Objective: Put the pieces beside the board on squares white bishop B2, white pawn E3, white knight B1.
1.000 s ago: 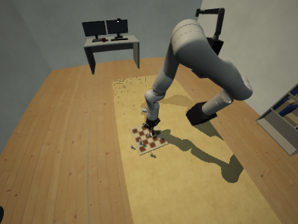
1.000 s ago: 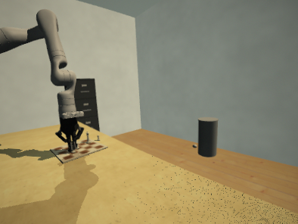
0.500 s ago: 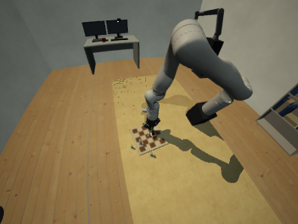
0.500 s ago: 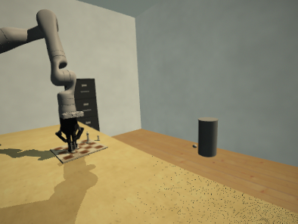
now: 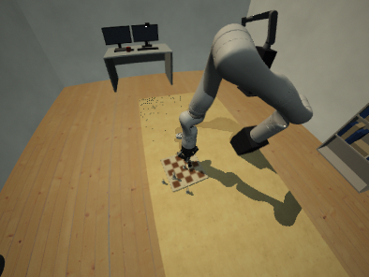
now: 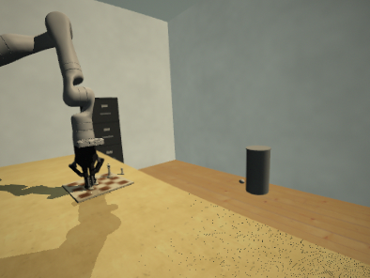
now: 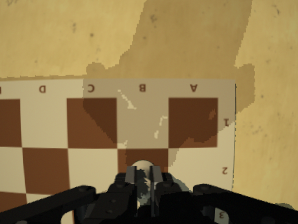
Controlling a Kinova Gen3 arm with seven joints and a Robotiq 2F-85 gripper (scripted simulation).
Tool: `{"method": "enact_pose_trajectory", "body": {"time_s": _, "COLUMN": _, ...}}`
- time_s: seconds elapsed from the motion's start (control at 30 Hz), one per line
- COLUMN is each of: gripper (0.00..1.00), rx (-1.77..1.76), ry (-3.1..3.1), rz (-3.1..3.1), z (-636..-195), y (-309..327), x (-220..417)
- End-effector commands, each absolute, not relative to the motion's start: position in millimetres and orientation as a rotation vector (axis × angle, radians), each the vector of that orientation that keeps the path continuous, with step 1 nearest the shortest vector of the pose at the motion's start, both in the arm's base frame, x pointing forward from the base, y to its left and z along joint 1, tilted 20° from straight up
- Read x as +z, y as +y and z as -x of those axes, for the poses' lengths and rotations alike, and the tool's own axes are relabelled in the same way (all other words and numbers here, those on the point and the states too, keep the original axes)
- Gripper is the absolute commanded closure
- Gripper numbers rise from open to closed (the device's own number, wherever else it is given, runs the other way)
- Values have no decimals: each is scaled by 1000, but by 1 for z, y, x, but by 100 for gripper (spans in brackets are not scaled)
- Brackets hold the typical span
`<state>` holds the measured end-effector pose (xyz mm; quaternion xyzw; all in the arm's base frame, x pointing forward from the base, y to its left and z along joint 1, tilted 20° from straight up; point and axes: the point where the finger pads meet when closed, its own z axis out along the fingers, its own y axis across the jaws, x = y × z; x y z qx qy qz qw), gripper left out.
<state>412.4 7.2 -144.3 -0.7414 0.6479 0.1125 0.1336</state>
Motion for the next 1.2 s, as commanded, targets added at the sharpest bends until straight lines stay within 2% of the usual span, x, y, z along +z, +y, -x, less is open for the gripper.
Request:
{"method": "enact_pose_trajectory", "body": {"time_s": 0.0, "gripper": 100, "rx": 324, "ry": 1879, "rz": 2149, "z": -413, "y": 7, "x": -144}}
{"method": "enact_pose_trajectory", "body": {"time_s": 0.07, "gripper": 100, "rx": 324, "ry": 1879, "rz": 2149, "z": -413, "y": 7, "x": -144}}
{"method": "enact_pose_trajectory", "body": {"time_s": 0.1, "gripper": 93, "rx": 324, "ry": 1879, "rz": 2149, "z": -413, "y": 7, "x": -144}}
{"method": "enact_pose_trajectory", "body": {"time_s": 0.17, "gripper": 93, "rx": 324, "ry": 1879, "rz": 2149, "z": -413, "y": 7, "x": -144}}
{"method": "enact_pose_trajectory", "body": {"time_s": 0.2, "gripper": 85, "rx": 324, "ry": 1879, "rz": 2149, "z": -413, "y": 7, "x": -144}}
{"method": "enact_pose_trajectory", "body": {"time_s": 0.33, "gripper": 85, "rx": 324, "ry": 1879, "rz": 2149, "z": -413, "y": 7, "x": -144}}
{"method": "enact_pose_trajectory", "body": {"time_s": 0.37, "gripper": 78, "rx": 324, "ry": 1879, "rz": 2149, "z": -413, "y": 7, "x": -144}}
{"method": "enact_pose_trajectory", "body": {"time_s": 0.43, "gripper": 78, "rx": 324, "ry": 1879, "rz": 2149, "z": -413, "y": 7, "x": -144}}
{"method": "enact_pose_trajectory", "body": {"time_s": 0.47, "gripper": 71, "rx": 324, "ry": 1879, "rz": 2149, "z": -413, "y": 7, "x": -144}}
{"method": "enact_pose_trajectory", "body": {"time_s": 0.53, "gripper": 71, "rx": 324, "ry": 1879, "rz": 2149, "z": -413, "y": 7, "x": -144}}
{"method": "enact_pose_trajectory", "body": {"time_s": 0.57, "gripper": 63, "rx": 324, "ry": 1879, "rz": 2149, "z": -413, "y": 7, "x": -144}}
{"method": "enact_pose_trajectory", "body": {"time_s": 1.17, "gripper": 63, "rx": 324, "ry": 1879, "rz": 2149, "z": -413, "y": 3, "x": -133}}
